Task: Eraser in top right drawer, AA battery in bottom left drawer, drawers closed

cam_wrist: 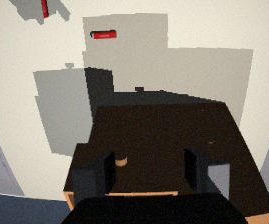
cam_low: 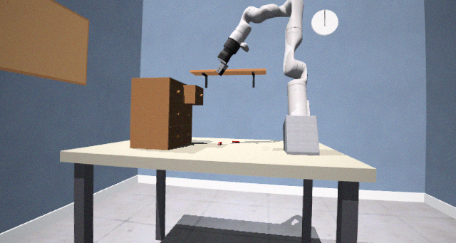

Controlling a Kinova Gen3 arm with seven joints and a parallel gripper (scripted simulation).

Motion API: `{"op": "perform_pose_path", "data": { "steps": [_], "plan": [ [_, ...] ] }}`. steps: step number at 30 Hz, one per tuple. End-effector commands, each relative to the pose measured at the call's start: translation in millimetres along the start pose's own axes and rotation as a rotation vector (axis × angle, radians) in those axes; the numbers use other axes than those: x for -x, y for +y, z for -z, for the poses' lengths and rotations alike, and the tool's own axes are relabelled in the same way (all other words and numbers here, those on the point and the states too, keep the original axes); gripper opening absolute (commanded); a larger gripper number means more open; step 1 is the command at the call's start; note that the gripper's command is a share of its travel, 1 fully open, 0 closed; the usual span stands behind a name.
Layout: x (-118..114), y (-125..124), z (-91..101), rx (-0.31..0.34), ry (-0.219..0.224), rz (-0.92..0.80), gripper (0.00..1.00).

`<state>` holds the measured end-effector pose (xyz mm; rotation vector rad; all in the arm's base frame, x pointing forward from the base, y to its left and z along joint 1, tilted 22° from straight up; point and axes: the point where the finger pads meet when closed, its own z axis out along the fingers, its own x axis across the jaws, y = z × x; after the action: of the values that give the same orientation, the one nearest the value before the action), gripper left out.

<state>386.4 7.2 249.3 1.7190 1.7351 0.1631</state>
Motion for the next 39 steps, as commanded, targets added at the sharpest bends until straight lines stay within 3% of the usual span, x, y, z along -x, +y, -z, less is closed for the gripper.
{"op": "perform_pose_path", "data": {
  "steps": [1,39],
  "plan": [
    [2.2,3.0,-2.4,-0.03,-0.004,-0.01,1.0],
    [3.8,7.9,9.4,-0.345,-0.006,-0.009,1.0]
  ]
}}
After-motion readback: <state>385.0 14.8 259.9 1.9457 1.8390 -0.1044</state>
